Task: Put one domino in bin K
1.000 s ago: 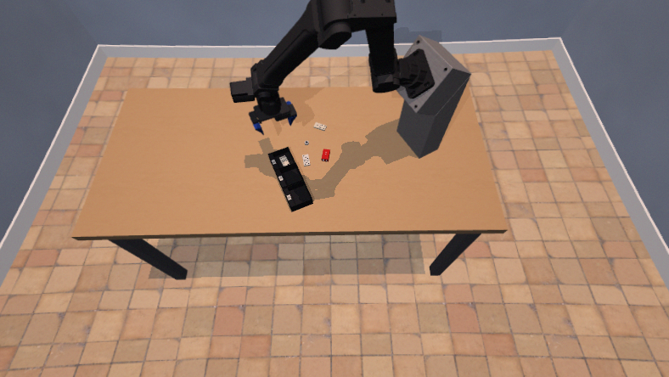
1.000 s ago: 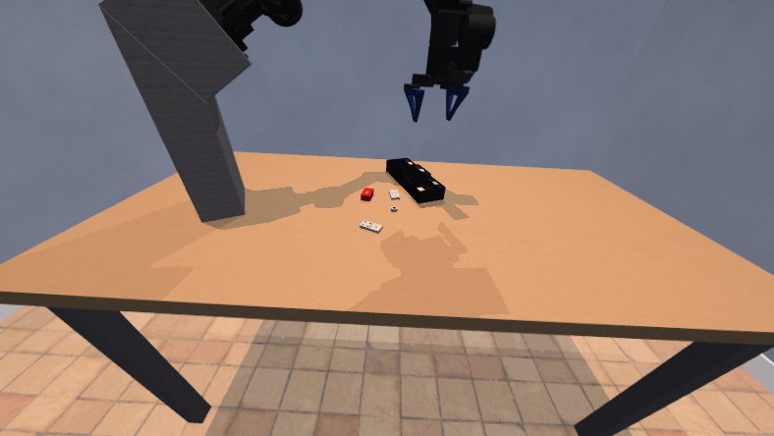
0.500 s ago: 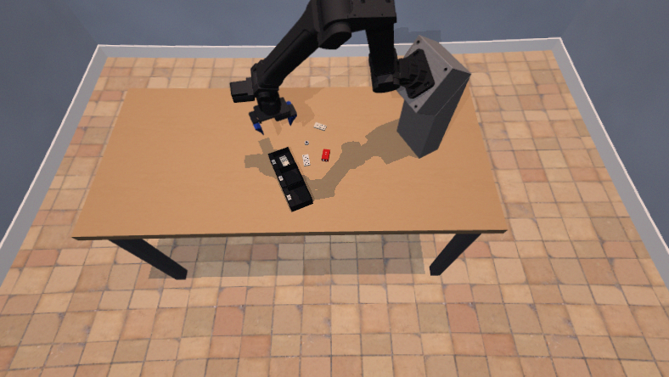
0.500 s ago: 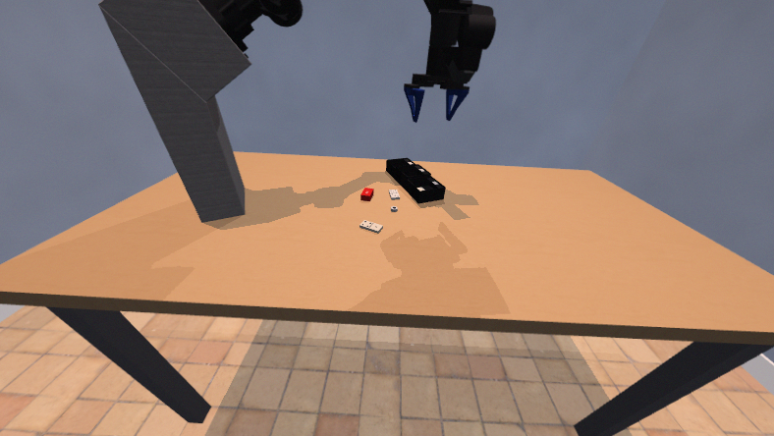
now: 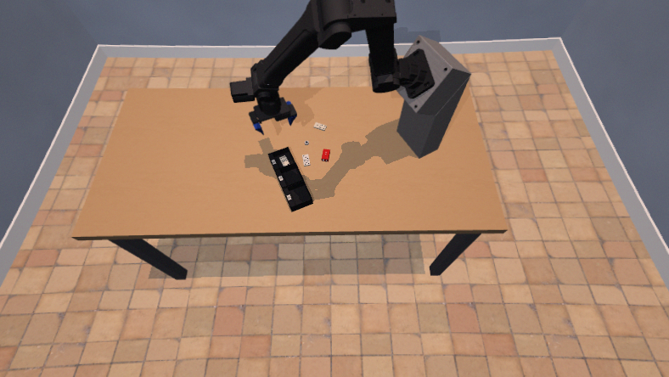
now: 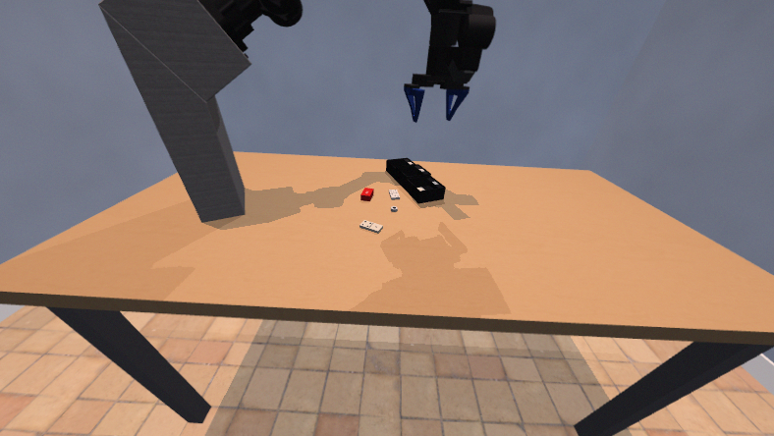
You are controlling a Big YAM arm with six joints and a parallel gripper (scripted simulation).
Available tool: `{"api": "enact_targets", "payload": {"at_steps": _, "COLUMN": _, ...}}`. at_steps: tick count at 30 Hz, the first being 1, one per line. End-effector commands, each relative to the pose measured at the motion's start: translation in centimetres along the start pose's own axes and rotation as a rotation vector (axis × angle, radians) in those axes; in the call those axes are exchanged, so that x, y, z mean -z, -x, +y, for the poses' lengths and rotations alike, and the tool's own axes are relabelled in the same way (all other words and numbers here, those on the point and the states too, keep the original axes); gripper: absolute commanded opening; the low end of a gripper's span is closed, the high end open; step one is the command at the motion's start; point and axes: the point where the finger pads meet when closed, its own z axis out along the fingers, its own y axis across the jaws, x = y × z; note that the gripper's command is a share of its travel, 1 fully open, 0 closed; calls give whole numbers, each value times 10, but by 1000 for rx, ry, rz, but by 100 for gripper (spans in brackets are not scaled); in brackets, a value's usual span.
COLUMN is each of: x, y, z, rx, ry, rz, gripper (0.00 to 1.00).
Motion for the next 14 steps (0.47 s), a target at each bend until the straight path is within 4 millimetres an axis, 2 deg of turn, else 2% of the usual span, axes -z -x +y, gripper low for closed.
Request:
{"api": "enact_targets", "payload": {"at_steps": 1, "x": 7, "y": 1, "z": 13, "rx": 10, "ry": 18, "rz": -10, "gripper": 100}}
{"api": "enact_targets", "payload": {"at_steps": 2, "x": 9, "y": -3, "z": 21, "rx": 21, "ry": 23, "rz": -3, "gripper": 100}}
{"api": "enact_targets", "payload": {"at_steps": 3, "x": 7, "y": 1, "z": 13, "rx": 10, "ry": 18, "rz": -10, "gripper": 100}}
{"api": "enact_targets", "payload": {"at_steps": 4, "x": 7, "y": 1, "z": 13, "rx": 10, "ry": 18, "rz": -10, "gripper": 100}}
{"api": "enact_targets", "payload": {"at_steps": 14, "x": 9, "y": -2, "z": 21, "rx": 19, "ry": 23, "rz": -5, "gripper": 100}}
